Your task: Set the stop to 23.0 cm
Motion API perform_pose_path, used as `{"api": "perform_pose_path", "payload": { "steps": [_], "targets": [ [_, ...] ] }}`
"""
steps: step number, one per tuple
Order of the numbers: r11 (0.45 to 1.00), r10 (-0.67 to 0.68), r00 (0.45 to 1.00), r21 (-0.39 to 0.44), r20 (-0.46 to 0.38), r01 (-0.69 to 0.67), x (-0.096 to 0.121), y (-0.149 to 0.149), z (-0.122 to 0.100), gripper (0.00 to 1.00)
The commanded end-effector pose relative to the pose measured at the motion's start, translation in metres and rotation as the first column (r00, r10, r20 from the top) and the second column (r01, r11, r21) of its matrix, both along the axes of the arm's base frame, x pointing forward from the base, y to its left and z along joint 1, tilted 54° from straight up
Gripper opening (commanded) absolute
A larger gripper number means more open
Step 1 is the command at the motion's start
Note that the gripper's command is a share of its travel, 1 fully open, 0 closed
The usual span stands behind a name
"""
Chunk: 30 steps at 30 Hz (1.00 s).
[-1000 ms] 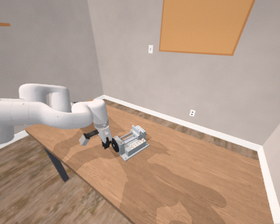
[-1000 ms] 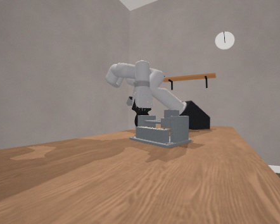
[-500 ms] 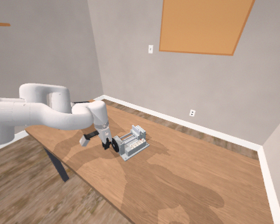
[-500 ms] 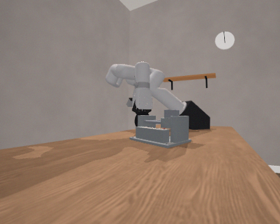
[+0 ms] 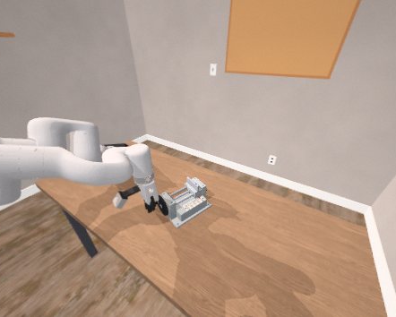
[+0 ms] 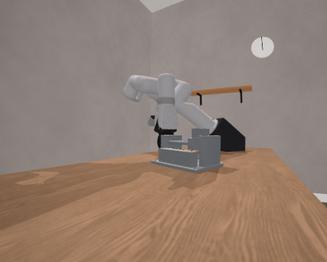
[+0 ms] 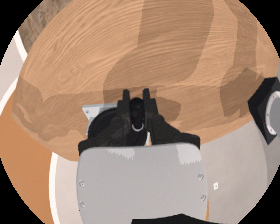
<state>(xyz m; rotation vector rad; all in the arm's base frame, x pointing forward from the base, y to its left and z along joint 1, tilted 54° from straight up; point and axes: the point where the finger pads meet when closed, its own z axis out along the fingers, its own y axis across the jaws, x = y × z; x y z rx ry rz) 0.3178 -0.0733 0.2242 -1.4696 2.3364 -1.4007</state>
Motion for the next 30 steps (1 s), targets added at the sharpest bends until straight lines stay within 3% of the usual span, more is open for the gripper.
{"api": "perform_pose_path", "payload": {
  "steps": [1,30],
  "targets": [
    [1.0,0.002,1.0,0.0,0.001,-0.002,0.0008,-0.0001,-0.0002,0.06],
    [1.0,0.002,1.0,0.0,0.001,-0.002,0.0053,-0.0047,-0.0027,0.06]
  ]
}}
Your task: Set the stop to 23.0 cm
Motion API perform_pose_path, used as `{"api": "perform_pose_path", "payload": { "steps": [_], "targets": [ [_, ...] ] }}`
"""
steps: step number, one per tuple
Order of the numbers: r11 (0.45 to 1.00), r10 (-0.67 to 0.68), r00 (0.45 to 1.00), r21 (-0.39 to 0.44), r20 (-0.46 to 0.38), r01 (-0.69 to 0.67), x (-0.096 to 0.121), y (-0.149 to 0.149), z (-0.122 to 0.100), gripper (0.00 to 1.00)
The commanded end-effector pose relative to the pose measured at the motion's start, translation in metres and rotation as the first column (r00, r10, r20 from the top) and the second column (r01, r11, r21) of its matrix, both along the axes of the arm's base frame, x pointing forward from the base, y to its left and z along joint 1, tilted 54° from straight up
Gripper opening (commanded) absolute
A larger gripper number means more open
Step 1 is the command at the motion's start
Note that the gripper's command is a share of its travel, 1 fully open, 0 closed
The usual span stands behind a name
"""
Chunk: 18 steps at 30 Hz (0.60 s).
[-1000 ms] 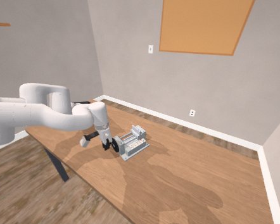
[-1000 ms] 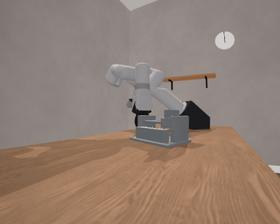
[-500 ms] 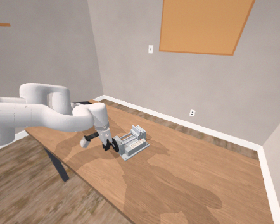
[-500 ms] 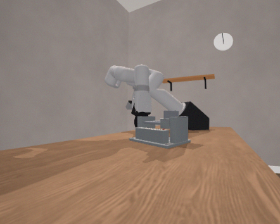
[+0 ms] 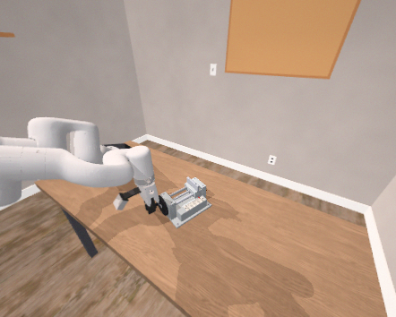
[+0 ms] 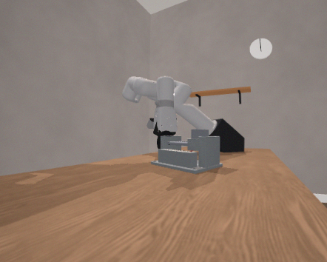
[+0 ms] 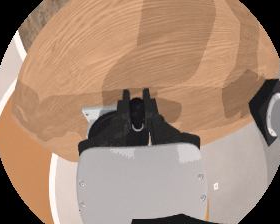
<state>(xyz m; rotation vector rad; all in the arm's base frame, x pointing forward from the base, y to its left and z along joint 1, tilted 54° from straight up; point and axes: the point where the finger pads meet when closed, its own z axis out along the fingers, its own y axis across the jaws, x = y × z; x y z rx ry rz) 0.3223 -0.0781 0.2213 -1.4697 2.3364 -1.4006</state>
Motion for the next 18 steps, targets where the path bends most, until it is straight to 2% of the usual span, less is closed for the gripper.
{"api": "perform_pose_path", "payload": {
  "steps": [1,18],
  "targets": [
    [1.0,0.002,1.0,0.0,0.001,-0.002,0.001,0.0,0.0001,0.06],
    [1.0,0.002,1.0,0.0,0.001,-0.002,0.0027,-0.0015,-0.0004,0.06]
  ]
}}
